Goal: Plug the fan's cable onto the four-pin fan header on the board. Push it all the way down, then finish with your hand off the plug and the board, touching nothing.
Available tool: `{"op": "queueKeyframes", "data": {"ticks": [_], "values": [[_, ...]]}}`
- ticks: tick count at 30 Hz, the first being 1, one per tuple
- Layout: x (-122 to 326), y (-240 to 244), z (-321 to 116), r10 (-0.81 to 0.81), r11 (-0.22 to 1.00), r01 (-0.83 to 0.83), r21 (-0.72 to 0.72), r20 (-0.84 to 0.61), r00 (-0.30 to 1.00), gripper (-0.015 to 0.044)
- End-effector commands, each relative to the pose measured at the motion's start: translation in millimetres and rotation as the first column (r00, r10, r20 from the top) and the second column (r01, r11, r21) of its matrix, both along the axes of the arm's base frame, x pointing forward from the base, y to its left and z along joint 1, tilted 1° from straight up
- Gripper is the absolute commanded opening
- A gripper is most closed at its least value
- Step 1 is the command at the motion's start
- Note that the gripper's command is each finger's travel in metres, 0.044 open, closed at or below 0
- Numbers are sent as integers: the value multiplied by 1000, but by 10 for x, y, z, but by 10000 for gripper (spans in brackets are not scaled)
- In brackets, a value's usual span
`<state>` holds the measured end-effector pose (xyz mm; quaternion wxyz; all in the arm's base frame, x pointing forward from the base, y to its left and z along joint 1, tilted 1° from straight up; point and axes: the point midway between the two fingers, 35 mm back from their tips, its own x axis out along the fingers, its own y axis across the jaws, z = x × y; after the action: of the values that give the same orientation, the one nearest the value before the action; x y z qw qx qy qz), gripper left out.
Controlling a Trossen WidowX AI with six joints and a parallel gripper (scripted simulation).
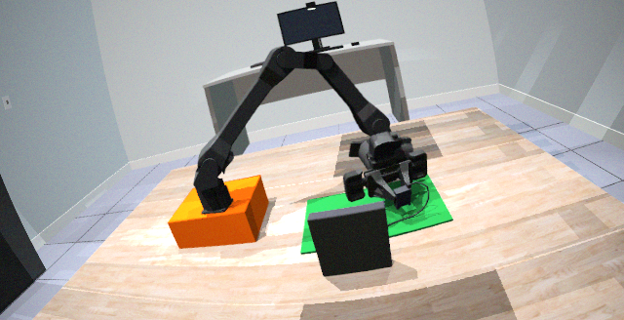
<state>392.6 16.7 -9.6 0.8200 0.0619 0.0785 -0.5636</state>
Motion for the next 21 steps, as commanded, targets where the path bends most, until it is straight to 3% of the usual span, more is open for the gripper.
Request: {"op": "queueKeyframes", "data": {"ticks": [1,21], "values": [[2,-6,-33,3,1000,-3,-8,-3,1000,0],[4,-6,-214,3,1000,-3,-8,-3,1000,0]]}}
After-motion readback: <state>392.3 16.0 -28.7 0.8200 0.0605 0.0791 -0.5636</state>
